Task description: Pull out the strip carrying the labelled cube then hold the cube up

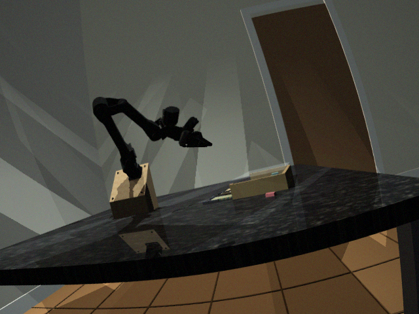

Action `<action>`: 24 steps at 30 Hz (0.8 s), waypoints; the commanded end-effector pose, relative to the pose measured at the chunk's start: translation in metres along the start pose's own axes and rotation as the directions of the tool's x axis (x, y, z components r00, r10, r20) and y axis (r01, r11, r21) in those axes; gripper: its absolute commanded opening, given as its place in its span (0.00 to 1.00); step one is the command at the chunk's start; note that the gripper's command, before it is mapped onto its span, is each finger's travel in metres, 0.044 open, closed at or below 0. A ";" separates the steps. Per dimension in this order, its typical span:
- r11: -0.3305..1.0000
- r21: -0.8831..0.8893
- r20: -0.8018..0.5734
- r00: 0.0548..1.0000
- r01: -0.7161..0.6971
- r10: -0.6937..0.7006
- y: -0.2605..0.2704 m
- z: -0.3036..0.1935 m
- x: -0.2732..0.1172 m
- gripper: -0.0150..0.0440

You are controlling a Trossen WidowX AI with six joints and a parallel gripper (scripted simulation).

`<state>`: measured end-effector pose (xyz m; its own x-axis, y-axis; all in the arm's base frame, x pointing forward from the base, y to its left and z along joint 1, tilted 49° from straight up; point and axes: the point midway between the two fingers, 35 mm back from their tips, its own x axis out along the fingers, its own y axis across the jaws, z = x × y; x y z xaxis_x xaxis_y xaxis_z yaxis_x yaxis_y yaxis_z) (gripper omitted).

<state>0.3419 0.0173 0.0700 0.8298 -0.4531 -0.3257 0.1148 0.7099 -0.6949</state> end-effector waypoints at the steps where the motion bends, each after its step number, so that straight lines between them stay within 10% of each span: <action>1: 0.997 -0.070 -0.020 1.000 0.021 -0.022 0.010 -0.027 -0.016 0.93; 16: 0.997 -0.070 -0.020 1.000 0.021 -0.022 0.010 -0.027 -0.016 0.93; 24: 0.999 -0.032 -0.262 0.965 -0.012 0.003 0.031 -0.030 0.035 0.58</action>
<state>0.3412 0.0111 0.0297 0.7200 -0.5446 -0.4301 0.0803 0.6810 -0.7279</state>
